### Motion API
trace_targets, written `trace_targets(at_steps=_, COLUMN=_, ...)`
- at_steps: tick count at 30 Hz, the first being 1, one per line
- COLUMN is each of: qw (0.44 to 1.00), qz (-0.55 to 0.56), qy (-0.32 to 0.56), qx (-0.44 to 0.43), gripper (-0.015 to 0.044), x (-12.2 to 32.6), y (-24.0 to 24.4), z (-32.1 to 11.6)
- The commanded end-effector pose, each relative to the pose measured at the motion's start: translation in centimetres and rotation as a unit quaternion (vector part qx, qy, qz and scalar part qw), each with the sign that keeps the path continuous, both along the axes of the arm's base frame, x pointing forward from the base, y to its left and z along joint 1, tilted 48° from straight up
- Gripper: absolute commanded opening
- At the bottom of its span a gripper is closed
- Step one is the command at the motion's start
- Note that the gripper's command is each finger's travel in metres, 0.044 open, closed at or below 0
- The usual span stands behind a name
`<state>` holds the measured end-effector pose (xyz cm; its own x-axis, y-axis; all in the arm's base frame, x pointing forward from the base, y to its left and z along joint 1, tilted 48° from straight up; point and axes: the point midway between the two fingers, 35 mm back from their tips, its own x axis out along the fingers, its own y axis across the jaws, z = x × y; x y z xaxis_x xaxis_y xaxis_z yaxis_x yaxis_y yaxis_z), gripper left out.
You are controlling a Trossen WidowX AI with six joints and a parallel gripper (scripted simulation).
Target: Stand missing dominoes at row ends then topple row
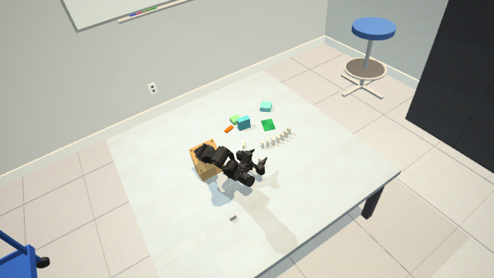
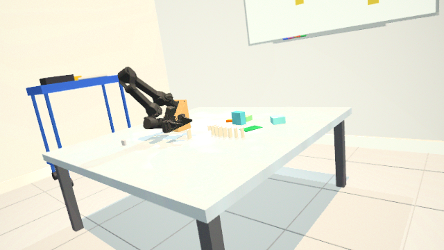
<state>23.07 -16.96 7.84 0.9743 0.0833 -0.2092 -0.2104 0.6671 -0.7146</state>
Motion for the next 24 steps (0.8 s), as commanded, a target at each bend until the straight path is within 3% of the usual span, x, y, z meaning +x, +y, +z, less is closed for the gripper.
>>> trace_targets(at_steps=1, qw=1.0, qz=-0.003, qy=0.001, qx=0.003, gripper=0.044, x=0.0, y=1.0, z=0.7)
trace_targets(at_steps=6, qw=0.999, qz=-0.018, qy=0.03, qx=0.036, gripper=0.044, x=1.3, y=0.8, z=0.4)
trace_targets(at_steps=14, qw=0.96, qz=-0.125, qy=0.193, qx=0.158, gripper=0.044, x=7.1, y=1.4, z=-1.3)
trace_targets(at_steps=20, qw=0.893, qz=-0.25, qy=0.34, qx=0.159, gripper=0.044, x=7.9, y=2.9, z=-3.1)
trace_targets(at_steps=24, qw=0.824, qz=-0.355, qy=0.431, qx=0.101, gripper=0.044, x=6.3, y=4.0, z=-3.1)
